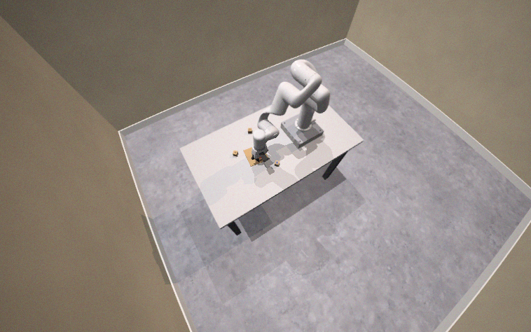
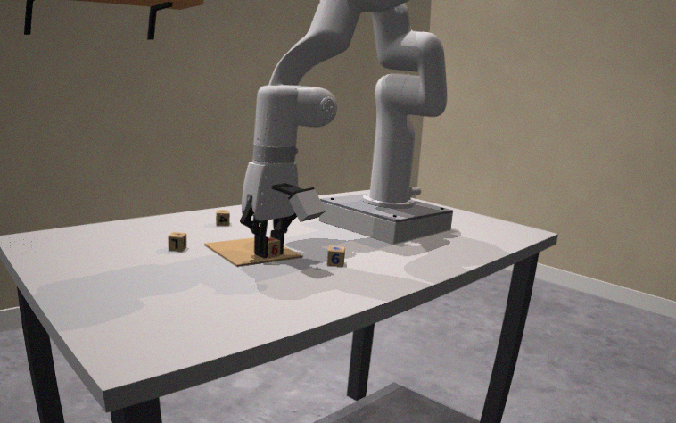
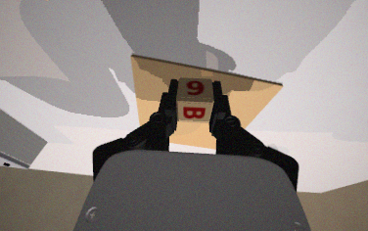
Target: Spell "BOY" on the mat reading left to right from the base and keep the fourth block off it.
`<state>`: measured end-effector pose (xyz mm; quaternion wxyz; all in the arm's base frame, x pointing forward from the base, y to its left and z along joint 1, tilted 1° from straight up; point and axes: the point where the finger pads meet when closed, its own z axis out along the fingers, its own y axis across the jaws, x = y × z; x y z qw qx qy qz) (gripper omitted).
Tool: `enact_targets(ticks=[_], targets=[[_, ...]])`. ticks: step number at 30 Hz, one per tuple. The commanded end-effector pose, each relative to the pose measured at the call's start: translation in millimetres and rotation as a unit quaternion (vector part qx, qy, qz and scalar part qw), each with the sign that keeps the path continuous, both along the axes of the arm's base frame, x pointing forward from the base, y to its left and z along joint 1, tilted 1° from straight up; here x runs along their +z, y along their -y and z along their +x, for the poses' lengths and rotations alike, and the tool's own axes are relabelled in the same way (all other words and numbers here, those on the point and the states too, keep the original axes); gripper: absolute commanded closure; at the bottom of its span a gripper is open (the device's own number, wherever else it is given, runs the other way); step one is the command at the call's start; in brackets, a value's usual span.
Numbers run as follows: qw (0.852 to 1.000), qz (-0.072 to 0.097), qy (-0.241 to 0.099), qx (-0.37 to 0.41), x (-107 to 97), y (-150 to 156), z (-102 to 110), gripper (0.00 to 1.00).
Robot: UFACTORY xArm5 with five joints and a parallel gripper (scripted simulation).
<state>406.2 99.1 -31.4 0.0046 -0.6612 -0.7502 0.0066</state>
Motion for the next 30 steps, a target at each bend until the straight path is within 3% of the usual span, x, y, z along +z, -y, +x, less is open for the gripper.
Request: enact_targets(ticks=[1,4,19,30], targets=[[1.0,0.0,0.002,0.0,1.0,-0.3,1.3,0.73],[1.0,0.0,0.002,0.0,1.0,-0.3,1.3,0.73],[1.0,0.0,0.002,0.0,1.0,-0.3,1.3,0.53],[1.0,0.0,0.002,0.0,1.8,-0.3,1.3,0.53]])
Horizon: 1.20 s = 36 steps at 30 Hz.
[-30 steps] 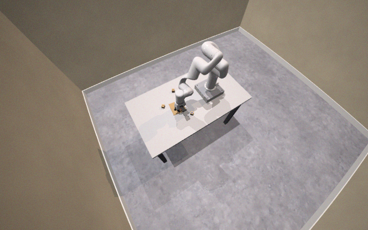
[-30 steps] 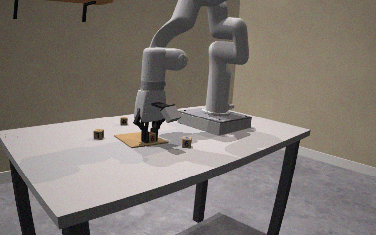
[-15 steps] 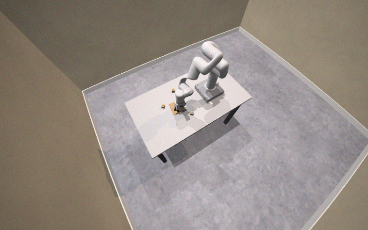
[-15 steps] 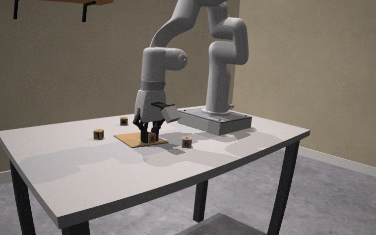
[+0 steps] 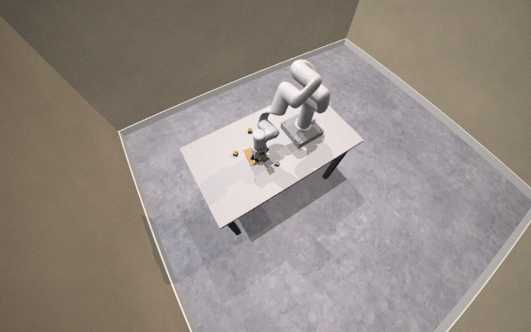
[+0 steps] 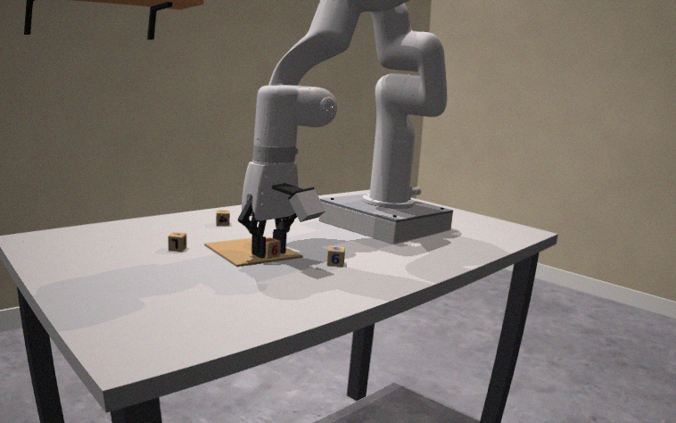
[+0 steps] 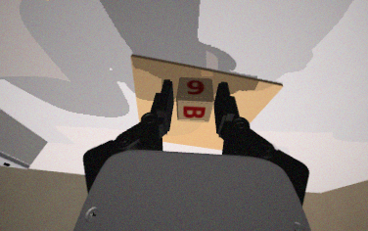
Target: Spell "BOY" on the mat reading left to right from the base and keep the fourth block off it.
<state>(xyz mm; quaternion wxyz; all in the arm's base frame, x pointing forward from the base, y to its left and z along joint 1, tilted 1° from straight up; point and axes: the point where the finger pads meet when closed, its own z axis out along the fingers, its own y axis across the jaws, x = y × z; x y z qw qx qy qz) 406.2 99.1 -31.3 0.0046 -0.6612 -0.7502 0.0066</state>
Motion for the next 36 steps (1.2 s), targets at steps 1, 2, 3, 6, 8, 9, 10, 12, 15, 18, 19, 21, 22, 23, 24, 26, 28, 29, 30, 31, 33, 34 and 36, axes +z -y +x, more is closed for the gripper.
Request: enact_targets(ticks=[1,2,3,6,8,9,10,12,15,18,19,21,22,23,24,26,28,29,30,31,33,34,36], targets=[[1.0,0.0,0.002,0.0,3,0,1,0.53],[1.0,0.0,0.002,0.0,4,0,1,0.53],[1.0,0.0,0.002,0.0,4,0,1,0.53],[1.0,0.0,0.002,0.0,8,0,1,0.53],[1.0,0.0,0.002,0.0,15,0,2,0.53],[1.0,0.0,0.002,0.0,19,0,2,0.53],[1.0,0.0,0.002,0.0,24,0,2,0.53],[1.0,0.0,0.002,0.0,34,0,2,0.53],[1.0,0.0,0.002,0.0,51,0,2,0.53],[1.0,0.0,0.002,0.0,67,0,2,0.53],[1.0,0.0,0.002,0.0,72,0,2,0.53],[1.0,0.0,0.002,0.0,72,0,2,0.53],[1.0,0.0,0.002,0.0,76,0,2,0.53],[1.0,0.0,0.002,0.0,80,0,2,0.53],[1.0,0.0,0.002,0.0,83,0,3,0.53],[1.0,0.0,0.002,0.0,87,0,3,0.53],[1.0,0.0,0.002,0.0,90,0,3,0.53],[1.0,0.0,0.002,0.0,90,0,3,0.53],[1.0,0.0,0.002,0.0,90,0,3,0.53],[1.0,0.0,0.002,0.0,90,0,3,0.53],[1.0,0.0,0.002,0.0,90,0,3,0.0],[1.0,0.0,0.002,0.0,90,0,3,0.0],[1.0,0.0,0.002,0.0,90,0,3,0.0]])
